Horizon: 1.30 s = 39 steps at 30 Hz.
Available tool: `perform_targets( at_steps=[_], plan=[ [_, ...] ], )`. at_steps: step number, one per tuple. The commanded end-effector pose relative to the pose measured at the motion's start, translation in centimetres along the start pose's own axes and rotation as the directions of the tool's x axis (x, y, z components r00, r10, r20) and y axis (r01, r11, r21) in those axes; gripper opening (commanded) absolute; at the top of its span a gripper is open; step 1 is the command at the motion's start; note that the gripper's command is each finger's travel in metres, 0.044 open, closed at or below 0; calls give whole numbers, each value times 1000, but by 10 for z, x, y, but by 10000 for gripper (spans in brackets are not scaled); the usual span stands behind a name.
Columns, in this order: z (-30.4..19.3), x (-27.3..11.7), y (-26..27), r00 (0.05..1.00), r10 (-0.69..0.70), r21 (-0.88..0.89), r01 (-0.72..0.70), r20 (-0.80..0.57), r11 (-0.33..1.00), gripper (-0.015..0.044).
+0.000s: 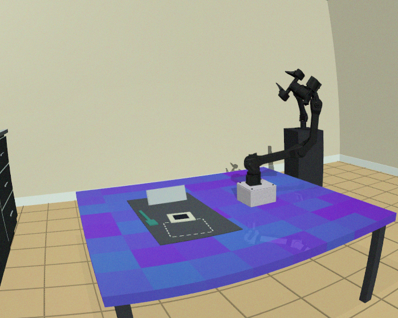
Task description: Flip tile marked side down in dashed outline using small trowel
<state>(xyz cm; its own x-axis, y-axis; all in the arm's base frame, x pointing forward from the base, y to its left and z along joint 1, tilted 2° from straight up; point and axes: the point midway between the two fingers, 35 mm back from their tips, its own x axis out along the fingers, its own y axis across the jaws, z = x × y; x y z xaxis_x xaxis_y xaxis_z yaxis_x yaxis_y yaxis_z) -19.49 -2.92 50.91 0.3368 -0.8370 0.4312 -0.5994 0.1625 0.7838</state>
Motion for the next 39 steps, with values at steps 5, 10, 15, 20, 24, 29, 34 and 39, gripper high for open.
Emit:
perform_targets(
  at_steps=[5, 10, 15, 20, 24, 29, 34, 39],
  plan=[
    [-13, 10, -6, 1000, -30, -65, 30, 1, 997, 269],
    [-41, 35, -24, 995, -102, -214, 101, 8, 972, 138],
    [-65, 63, -45, 983, -183, -355, 172, 0, 919, 100],
    [-88, 88, -69, 964, -266, -487, 231, -1, 842, 100],
    [-109, 108, -92, 941, -338, -580, 262, -25, 771, 100],
    [-132, 130, -124, 902, -429, -685, 283, -48, 672, 100],
    [-148, 146, -149, 868, -494, -763, 286, -49, 579, 100],
    [-161, 165, -178, 835, -550, -838, 285, -22, 466, 100]
  ],
)
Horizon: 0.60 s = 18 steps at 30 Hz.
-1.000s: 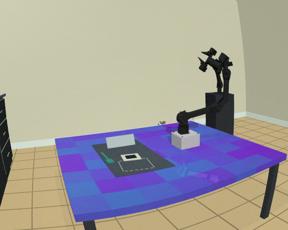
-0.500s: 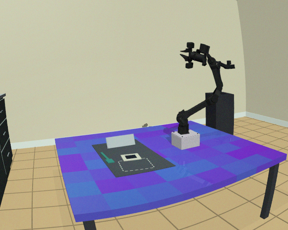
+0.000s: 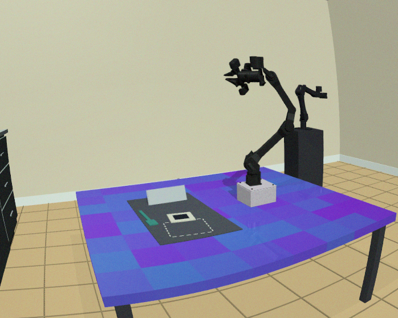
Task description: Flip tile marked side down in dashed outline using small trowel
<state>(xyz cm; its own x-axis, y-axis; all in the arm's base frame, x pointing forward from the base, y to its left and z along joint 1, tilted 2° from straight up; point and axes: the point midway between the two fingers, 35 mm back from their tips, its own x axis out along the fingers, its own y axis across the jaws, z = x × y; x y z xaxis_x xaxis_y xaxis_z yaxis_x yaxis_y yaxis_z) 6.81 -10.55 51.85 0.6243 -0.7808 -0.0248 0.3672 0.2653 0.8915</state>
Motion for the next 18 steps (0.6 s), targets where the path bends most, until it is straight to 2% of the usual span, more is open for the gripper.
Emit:
perform_targets(
  at_steps=[1, 9, 18],
  plan=[
    [-14, 22, -1, 999, -44, -83, 42, -28, 996, 100],
    [-39, 67, -6, 989, -128, -284, 103, -69, 953, 100],
    [-72, 117, -25, 959, -253, -505, 157, -128, 849, 100]
  ],
)
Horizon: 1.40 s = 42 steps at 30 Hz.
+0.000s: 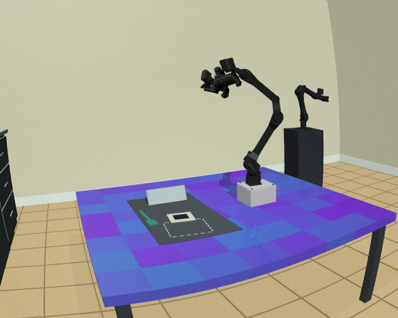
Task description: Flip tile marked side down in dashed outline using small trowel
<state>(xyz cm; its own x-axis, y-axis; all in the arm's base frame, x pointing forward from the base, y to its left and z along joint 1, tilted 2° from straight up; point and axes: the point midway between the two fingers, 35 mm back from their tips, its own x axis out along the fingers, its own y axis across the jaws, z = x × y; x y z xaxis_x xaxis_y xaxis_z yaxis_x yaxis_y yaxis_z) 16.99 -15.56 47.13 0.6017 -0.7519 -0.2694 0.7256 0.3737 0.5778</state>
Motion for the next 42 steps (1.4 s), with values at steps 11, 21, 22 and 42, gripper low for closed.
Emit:
perform_targets(
  at_steps=[11, 21, 22, 42],
  plan=[
    [-46, 91, -2, 978, -119, -261, 71, -171, 963, 100],
    [-90, 149, -14, 928, -218, -507, 36, -302, 861, 100],
    [-95, 155, -16, 921, -228, -531, 28, -315, 847, 100],
    [-183, 229, -62, 746, -388, -763, -242, -542, 599, 100]
  ],
)
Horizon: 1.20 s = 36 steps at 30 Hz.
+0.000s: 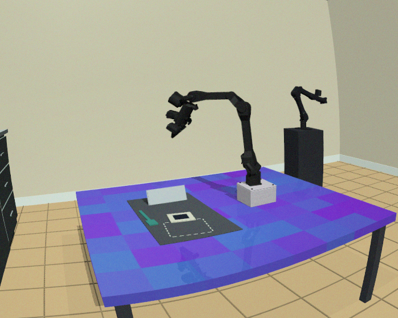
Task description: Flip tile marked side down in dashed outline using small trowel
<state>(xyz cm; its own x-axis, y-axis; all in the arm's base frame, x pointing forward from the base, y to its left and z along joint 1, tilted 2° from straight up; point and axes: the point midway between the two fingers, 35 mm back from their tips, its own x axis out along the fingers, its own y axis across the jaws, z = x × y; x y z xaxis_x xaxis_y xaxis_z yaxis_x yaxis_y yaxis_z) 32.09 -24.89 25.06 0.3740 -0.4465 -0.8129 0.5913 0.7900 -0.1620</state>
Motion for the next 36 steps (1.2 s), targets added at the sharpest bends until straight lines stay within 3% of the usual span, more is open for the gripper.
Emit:
perform_targets(
  at_steps=[1, 13, 26, 36],
  plan=[
    [-9, 24, 4, 997, 24, -79, -29, -70, 996, 100],
    [-47, 103, 26, 949, 105, -350, -210, -298, 913, 100],
    [-106, 176, 49, 829, 187, -512, -485, -527, 709, 100],
    [-117, 182, 56, 812, 195, -519, -515, -550, 682, 100]
  ],
)
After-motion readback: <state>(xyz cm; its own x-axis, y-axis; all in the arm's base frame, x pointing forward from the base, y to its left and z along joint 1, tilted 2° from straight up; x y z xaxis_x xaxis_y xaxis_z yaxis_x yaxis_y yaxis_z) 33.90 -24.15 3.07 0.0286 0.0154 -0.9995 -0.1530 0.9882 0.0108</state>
